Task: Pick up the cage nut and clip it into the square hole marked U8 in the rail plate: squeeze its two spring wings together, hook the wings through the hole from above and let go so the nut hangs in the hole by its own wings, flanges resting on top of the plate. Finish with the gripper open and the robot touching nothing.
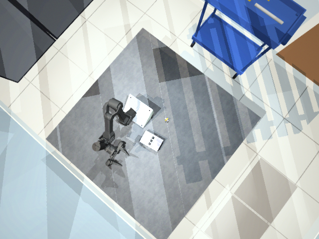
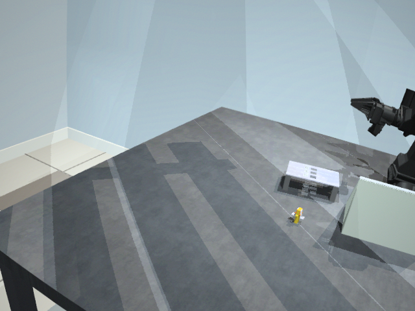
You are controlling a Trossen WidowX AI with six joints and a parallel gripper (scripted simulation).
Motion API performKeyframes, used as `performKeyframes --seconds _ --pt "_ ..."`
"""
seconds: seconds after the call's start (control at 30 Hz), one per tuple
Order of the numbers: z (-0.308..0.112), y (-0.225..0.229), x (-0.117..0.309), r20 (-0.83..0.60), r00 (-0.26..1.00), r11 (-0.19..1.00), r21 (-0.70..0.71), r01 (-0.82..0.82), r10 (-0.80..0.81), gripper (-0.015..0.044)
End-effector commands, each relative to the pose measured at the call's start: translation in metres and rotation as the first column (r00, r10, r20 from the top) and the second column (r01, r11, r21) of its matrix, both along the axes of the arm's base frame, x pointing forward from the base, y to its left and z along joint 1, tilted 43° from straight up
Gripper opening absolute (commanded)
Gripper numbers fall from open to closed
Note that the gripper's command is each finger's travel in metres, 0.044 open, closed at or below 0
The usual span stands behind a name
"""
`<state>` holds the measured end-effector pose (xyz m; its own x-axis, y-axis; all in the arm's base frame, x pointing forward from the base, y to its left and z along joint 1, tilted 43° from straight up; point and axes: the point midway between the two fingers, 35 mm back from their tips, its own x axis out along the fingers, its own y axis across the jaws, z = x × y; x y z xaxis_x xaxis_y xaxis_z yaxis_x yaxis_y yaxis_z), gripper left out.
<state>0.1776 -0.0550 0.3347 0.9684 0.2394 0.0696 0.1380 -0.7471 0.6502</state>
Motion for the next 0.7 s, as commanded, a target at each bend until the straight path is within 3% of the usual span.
performKeyframes --seconds 0.0,0.27,0.4,0.67 --pt "0.001 -0.001 0.001 0.004 1.000 1.000 -0.002 -0.001 0.001 0.0426" --pt "-0.004 -0.030 0.067 0.045 0.999 0.995 -0.104 0.006 -0.001 0.0440" --pt "-0.031 -0.029 0.112 -0.034 0.999 0.977 -0.215 -0.008 0.001 0.0440" --pt "-0.078 -0.009 0.158 -0.179 0.983 0.914 -0.392 -0.102 0.033 0.0440"
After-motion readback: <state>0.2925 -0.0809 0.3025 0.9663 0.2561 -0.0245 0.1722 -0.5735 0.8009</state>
